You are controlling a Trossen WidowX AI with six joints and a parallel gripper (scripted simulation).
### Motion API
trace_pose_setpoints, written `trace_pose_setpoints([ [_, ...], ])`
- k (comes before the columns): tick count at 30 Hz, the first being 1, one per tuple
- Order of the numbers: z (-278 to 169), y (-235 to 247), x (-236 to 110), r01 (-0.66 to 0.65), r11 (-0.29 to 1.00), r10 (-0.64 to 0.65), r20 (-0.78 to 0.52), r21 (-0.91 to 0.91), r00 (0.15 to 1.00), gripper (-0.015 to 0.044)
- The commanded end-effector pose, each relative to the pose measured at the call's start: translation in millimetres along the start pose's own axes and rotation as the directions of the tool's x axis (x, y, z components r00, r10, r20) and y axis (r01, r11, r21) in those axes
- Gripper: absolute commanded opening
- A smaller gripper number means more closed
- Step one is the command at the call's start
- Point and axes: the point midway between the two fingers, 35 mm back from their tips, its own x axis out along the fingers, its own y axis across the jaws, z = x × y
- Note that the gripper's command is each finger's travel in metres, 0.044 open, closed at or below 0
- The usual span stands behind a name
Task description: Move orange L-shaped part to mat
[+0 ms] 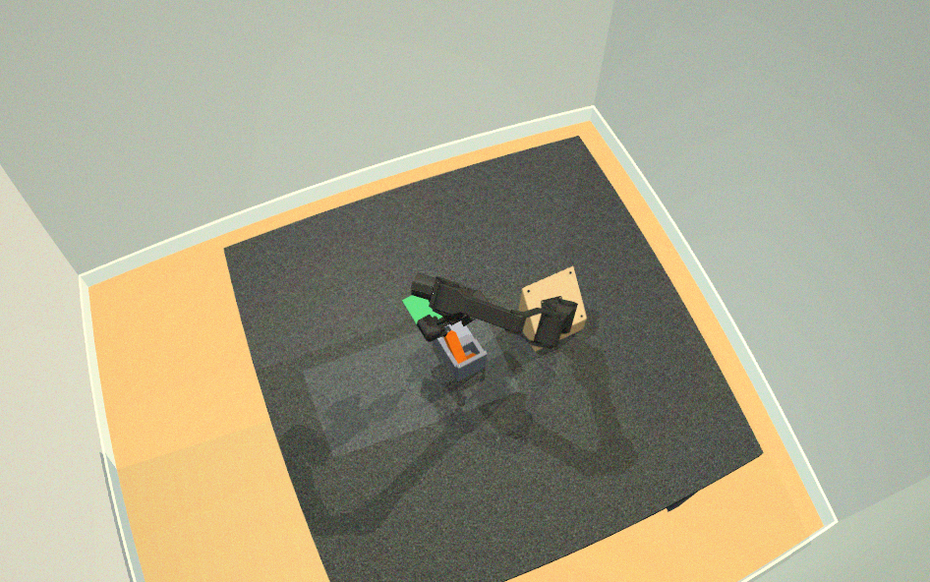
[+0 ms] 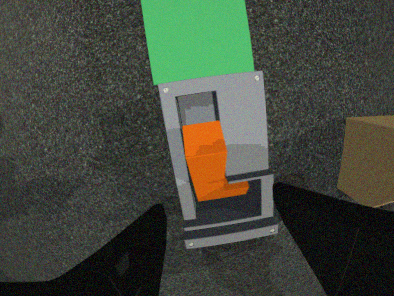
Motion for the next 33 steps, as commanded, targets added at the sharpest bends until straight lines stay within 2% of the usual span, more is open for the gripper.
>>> trace_pose_setpoints([
  [1, 2, 2, 1, -0.005, 1.000, 0.004, 0.009, 0.028, 1.000, 0.0280],
  [7, 2, 2, 27, -0.005, 1.000, 0.005, 0.008, 0.028, 1.000, 0.0280],
  [33, 2, 3, 65, -0.006, 1.000, 0.006, 0.007, 0.027, 1.000, 0.0280],
])
